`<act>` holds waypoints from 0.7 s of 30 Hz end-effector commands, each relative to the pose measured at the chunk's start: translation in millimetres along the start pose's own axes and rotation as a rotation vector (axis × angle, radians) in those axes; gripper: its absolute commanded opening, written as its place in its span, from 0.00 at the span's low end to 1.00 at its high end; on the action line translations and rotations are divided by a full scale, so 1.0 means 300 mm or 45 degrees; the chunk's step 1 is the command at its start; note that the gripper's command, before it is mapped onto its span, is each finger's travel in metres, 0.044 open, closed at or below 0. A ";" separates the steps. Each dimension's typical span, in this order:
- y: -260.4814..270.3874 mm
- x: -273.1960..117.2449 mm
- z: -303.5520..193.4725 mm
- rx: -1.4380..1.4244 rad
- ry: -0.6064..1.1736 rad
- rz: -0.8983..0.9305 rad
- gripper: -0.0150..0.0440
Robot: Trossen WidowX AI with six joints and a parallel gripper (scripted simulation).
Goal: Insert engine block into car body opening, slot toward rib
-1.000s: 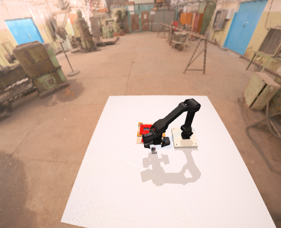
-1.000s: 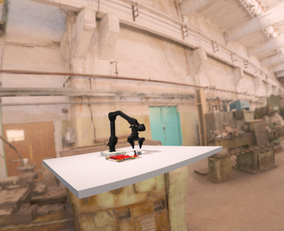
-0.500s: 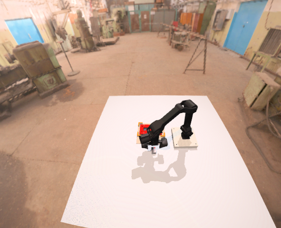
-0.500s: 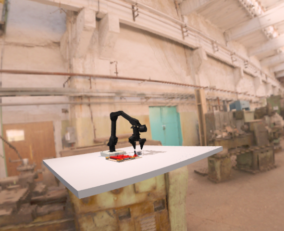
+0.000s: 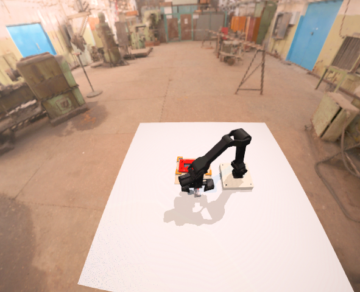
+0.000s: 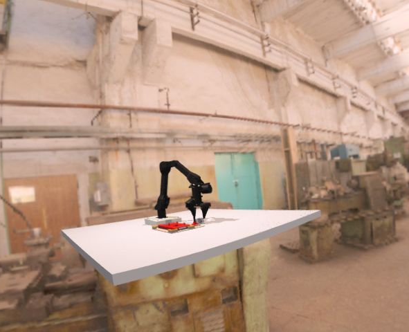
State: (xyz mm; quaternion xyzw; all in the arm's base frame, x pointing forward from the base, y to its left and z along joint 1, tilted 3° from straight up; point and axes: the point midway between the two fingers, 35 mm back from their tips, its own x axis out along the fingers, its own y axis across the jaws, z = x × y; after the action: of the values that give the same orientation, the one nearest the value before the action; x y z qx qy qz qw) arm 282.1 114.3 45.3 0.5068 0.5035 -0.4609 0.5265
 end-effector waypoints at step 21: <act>-0.003 0.035 -0.001 -0.004 0.003 -0.005 0.45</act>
State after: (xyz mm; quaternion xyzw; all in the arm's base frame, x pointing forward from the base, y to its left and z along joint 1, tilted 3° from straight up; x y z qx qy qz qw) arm 281.9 114.2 35.0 0.5056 0.5042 -0.4623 0.5259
